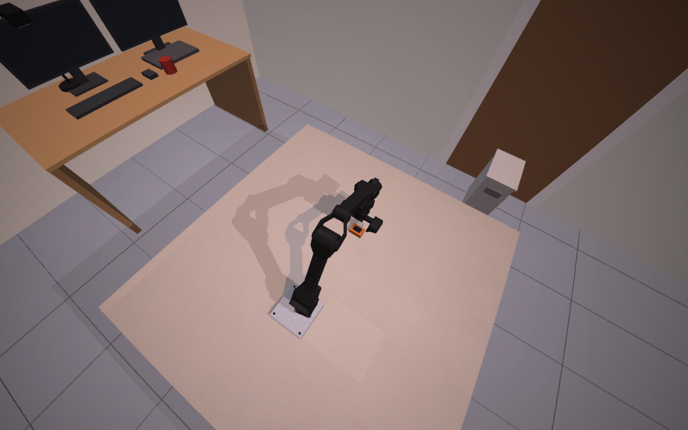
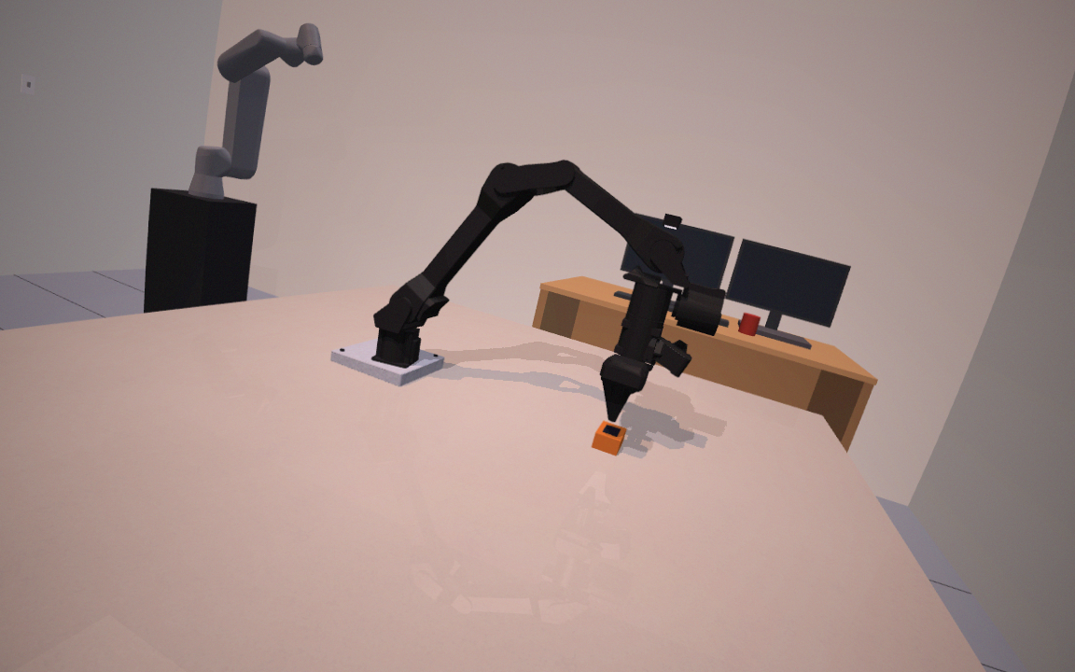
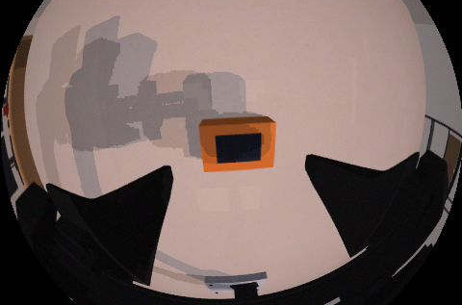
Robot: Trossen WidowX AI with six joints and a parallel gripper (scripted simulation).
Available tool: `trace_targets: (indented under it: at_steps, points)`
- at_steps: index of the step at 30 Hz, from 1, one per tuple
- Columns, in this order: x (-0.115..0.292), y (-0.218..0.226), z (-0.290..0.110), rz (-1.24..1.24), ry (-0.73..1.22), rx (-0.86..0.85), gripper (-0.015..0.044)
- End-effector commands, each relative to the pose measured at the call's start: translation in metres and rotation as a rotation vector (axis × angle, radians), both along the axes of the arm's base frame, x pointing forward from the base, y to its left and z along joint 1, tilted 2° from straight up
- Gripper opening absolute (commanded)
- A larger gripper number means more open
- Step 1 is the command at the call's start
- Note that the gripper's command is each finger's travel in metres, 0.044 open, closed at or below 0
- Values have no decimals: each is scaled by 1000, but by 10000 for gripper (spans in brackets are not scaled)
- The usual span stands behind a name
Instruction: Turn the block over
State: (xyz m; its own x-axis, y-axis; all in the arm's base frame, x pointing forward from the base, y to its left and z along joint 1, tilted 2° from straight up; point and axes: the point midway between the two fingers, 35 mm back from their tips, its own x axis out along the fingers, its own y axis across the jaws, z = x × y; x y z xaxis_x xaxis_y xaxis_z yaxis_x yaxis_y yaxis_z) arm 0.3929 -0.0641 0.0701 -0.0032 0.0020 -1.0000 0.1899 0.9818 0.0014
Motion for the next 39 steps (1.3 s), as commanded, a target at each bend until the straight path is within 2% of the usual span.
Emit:
trace_targets:
  at_steps: [1,28,34,39]
  points:
    - [1,-1,-7,-6,-7,-5,440]
    - [0,-1,-49,-6,-7,-5,440]
    - [0,-1,-49,-6,-7,-5,282]
    - [0,-1,-49,-6,-7,-5,249]
